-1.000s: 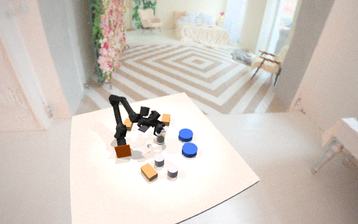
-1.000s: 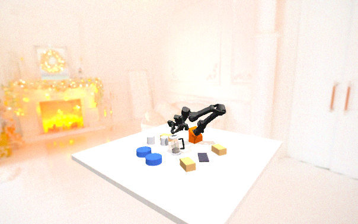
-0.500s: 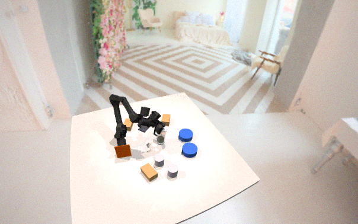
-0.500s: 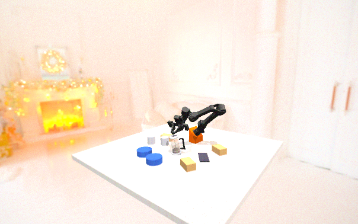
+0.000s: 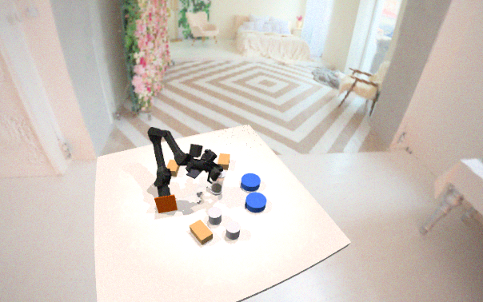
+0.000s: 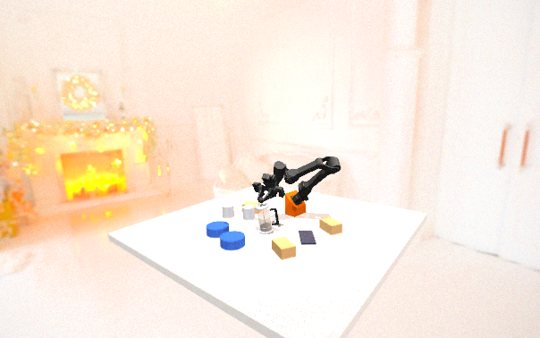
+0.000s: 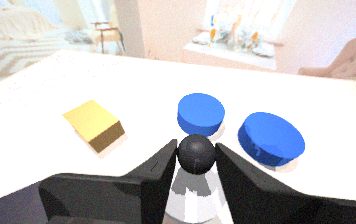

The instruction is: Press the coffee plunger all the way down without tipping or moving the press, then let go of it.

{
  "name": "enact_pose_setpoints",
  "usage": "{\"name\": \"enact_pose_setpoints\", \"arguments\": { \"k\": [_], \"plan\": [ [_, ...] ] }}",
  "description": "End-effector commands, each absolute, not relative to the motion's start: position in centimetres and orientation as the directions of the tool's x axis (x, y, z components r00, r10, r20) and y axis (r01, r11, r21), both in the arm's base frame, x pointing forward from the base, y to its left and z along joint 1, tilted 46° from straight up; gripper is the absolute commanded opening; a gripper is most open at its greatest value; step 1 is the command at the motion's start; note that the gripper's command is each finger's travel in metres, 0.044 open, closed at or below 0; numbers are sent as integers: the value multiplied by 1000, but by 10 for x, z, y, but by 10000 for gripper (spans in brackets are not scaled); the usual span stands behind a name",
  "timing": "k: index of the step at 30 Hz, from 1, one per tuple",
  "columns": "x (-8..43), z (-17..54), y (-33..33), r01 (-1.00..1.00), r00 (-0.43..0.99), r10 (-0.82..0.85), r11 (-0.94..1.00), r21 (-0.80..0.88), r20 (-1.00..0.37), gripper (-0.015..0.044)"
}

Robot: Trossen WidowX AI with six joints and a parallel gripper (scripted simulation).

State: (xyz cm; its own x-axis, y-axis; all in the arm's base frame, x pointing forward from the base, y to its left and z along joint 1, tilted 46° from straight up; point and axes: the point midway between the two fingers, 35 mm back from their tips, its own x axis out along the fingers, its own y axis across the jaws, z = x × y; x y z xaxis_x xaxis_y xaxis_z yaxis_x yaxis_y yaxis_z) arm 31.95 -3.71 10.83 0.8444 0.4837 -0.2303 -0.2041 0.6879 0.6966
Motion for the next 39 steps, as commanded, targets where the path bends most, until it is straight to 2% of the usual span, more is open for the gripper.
{"name": "enact_pose_setpoints", "arguments": {
  "k": [1, 2, 14, 24, 31, 39],
  "plan": [
    [319, 108, -37, -204, 844, 484, 688, 697, -231, 128],
    [319, 108, -37, -204, 844, 484, 688, 697, -231, 128],
    [319, 108, -37, -204, 844, 484, 688, 697, -231, 440],
    [320, 121, -54, -199, 848, 474, 702, 684, -239, 440],
    [296, 165, -89, -197, 837, 492, 680, 706, -241, 440],
    [295, 166, -90, -197, 837, 492, 679, 707, -240, 440]
  ]
}}
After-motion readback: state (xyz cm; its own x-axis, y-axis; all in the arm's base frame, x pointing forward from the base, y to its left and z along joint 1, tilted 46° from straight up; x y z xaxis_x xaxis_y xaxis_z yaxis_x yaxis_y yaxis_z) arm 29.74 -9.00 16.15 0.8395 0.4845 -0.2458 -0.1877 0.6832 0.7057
